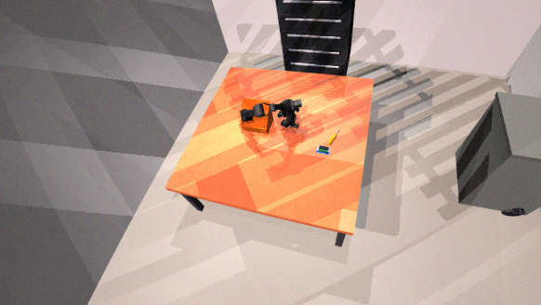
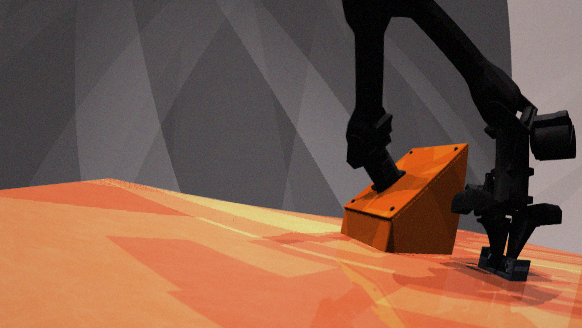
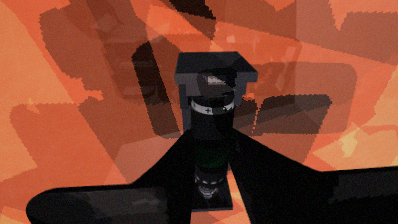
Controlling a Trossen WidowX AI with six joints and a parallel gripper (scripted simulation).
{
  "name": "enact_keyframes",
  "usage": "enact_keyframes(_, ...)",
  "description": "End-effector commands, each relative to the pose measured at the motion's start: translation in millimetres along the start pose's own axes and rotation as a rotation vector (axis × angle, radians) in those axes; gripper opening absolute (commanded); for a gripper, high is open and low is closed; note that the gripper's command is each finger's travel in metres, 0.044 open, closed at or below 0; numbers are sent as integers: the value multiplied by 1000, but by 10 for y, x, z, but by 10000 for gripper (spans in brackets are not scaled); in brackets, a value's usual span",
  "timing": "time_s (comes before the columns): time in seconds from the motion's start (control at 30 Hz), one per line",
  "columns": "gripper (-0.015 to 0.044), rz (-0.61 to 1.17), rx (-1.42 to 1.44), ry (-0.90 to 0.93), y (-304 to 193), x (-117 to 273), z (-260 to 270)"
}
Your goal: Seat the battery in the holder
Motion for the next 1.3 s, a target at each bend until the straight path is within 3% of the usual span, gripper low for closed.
enact_keyframes(0.0,67,5,-2,0,45,1,12)
enact_keyframes(0.6,67,8,0,-2,74,8,23)
enact_keyframes(0.73,169,8,0,-2,74,8,23)
enact_keyframes(1.2,169,8,4,-3,50,157,19)
enact_keyframes(1.27,221,9,12,2,57,181,19)
Point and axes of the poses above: the point midway between the two fingers, 35 mm back from their tips, its own x axis back along the fingers, its own z axis across the jaws, y = z × x, the point moved 10 cm from there along x, back along the fingers, and after that the axes turned 10 degrees about -x, right-handed, at the moved point
